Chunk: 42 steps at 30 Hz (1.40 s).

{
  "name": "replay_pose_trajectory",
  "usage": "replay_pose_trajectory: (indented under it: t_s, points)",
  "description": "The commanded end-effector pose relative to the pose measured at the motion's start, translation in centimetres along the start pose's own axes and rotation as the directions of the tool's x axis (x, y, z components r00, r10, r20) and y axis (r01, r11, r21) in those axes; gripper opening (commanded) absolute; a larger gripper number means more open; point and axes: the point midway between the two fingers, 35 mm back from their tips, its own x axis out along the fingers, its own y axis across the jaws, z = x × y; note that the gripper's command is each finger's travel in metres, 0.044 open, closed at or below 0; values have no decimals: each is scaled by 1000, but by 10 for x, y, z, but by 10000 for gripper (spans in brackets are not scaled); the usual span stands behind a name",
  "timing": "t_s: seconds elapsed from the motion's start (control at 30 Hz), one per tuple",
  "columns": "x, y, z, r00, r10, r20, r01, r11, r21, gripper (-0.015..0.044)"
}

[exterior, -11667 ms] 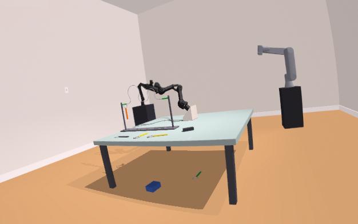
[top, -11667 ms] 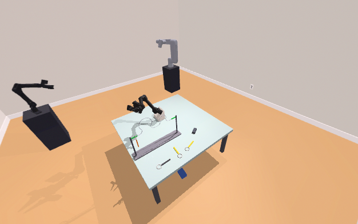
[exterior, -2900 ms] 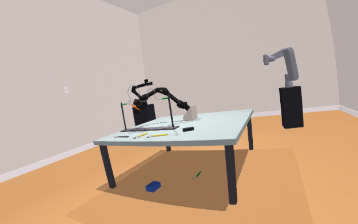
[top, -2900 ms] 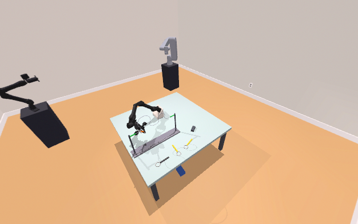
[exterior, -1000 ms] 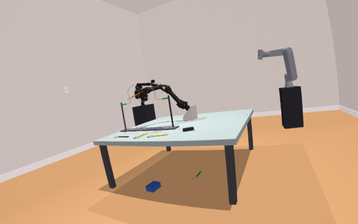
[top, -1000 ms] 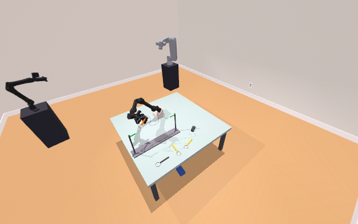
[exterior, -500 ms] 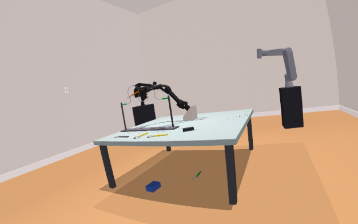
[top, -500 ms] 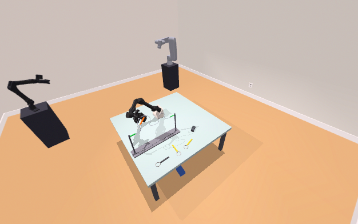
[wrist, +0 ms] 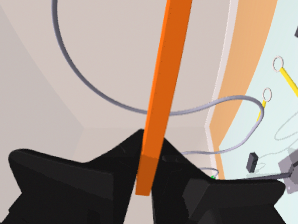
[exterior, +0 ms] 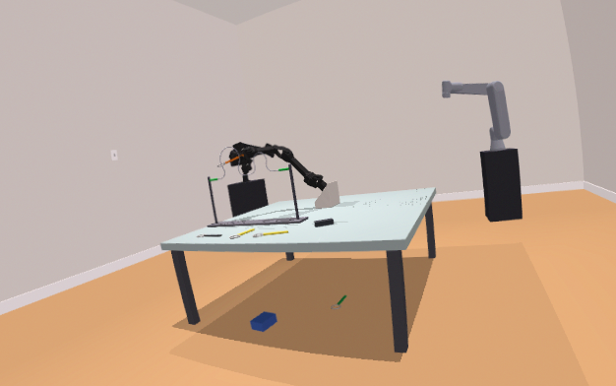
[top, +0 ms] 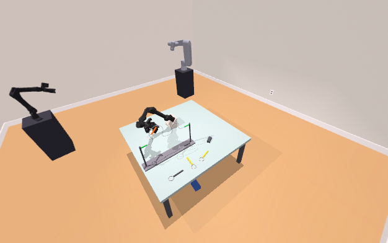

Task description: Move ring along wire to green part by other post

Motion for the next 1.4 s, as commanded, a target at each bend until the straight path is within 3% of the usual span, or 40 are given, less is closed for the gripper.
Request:
replay_pose_trajectory:
  t_s: [0.0,1.37]
  points:
    - [0,-1,1,1000,-25,3,25,999,-45,-150]
    - [-3,-21,6,952,-292,88,297,820,-490,-150]
